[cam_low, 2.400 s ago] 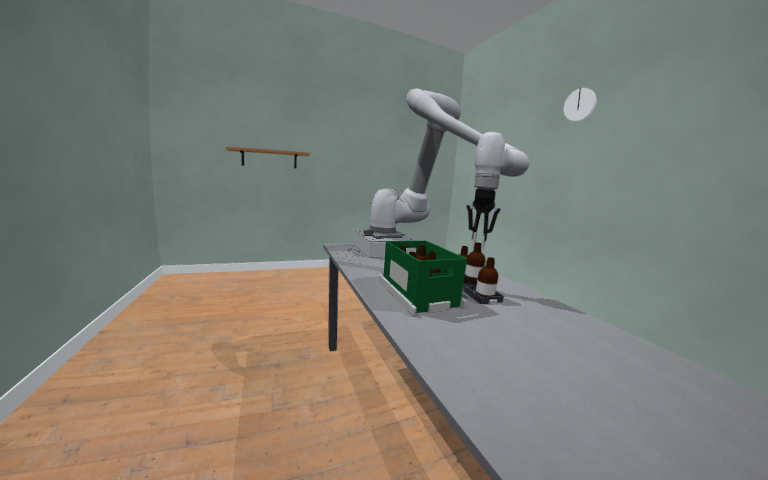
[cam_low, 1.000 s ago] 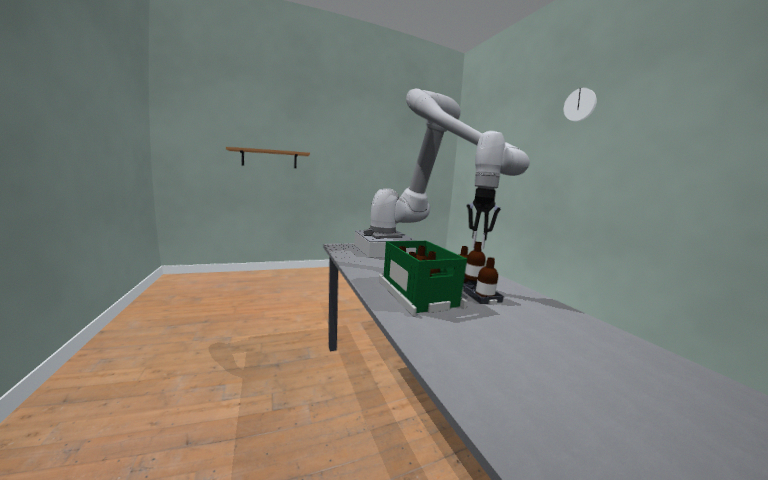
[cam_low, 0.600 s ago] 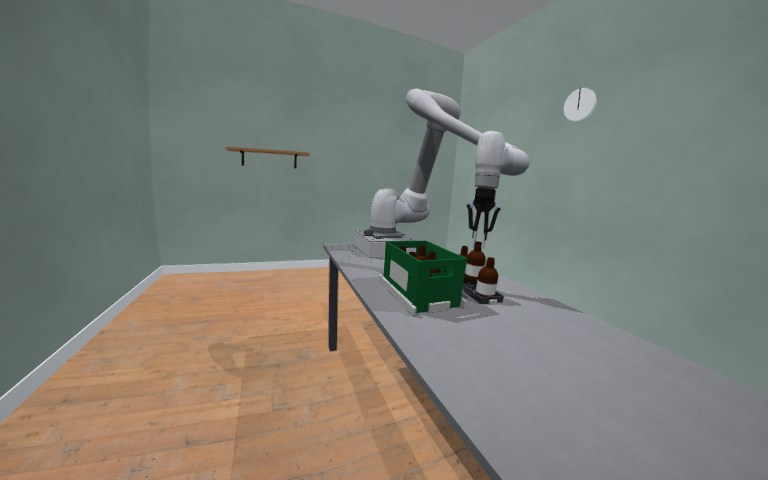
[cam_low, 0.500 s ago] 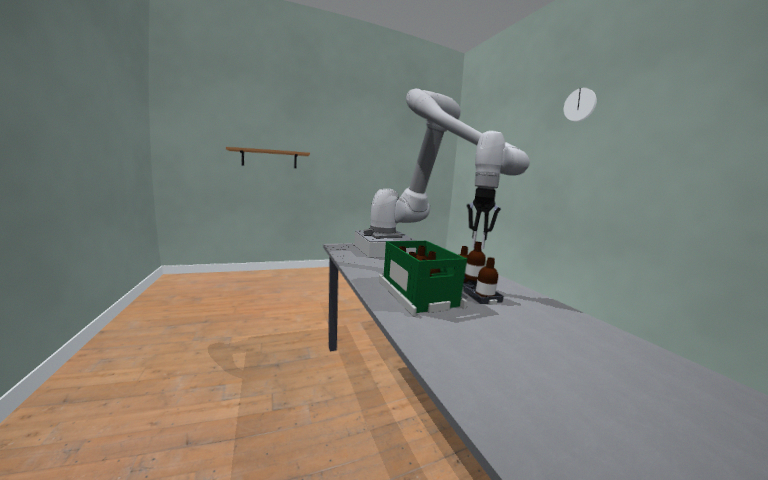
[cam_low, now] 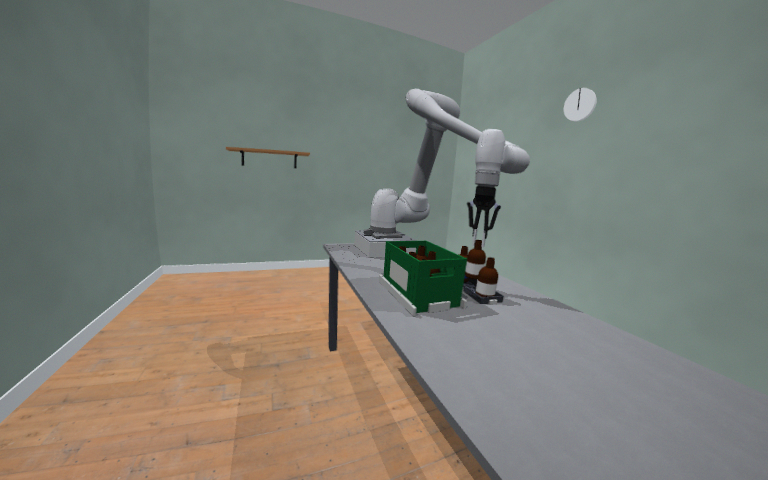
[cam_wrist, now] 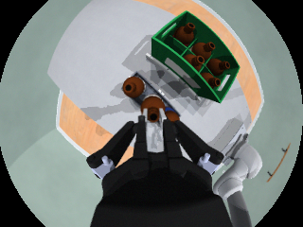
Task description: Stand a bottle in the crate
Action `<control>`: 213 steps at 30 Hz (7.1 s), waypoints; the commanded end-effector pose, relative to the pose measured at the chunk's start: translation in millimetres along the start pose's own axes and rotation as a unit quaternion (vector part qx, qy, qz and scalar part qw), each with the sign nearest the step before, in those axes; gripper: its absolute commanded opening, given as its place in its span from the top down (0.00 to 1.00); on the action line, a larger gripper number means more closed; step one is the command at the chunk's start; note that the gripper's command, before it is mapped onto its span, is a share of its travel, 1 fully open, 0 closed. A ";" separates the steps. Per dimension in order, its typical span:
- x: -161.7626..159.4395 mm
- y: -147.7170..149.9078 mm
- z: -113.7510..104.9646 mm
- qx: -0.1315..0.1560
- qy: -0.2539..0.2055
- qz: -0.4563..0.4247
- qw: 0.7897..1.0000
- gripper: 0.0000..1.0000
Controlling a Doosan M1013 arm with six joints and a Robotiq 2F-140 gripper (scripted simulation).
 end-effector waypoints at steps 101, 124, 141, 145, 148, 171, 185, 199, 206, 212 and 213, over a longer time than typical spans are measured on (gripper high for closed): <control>0.1 -0.1 -40.2 0.000 0.000 0.000 1.000 1.00; 0.1 -0.1 -62.3 0.000 0.000 0.000 1.000 1.00; 0.1 -0.1 -72.2 0.000 0.000 0.000 1.000 1.00; 0.1 -0.1 -72.7 0.000 0.000 0.000 1.000 1.00; 0.1 -0.1 -72.7 0.000 0.000 0.000 1.000 1.00; 0.1 -0.1 -72.7 0.000 0.000 0.000 1.000 1.00; 0.1 -0.1 -72.8 0.000 0.000 0.000 1.000 1.00; 0.1 -0.1 -76.9 0.000 0.000 0.000 1.000 1.00; 0.1 -0.1 -82.2 0.000 0.000 0.000 1.000 1.00; 0.1 -0.1 -87.8 0.000 0.000 0.000 1.000 1.00; 0.1 -0.1 -89.0 0.000 0.000 0.000 1.000 1.00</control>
Point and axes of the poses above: the point where the finger pads meet when closed, its own z axis out along the fingers, its own y axis across the jaws, x = y × z, the point moved 4 cm from there along -z, back along the fingers, and after that the axes turned 8 degrees about -z, right-handed, at the moved point
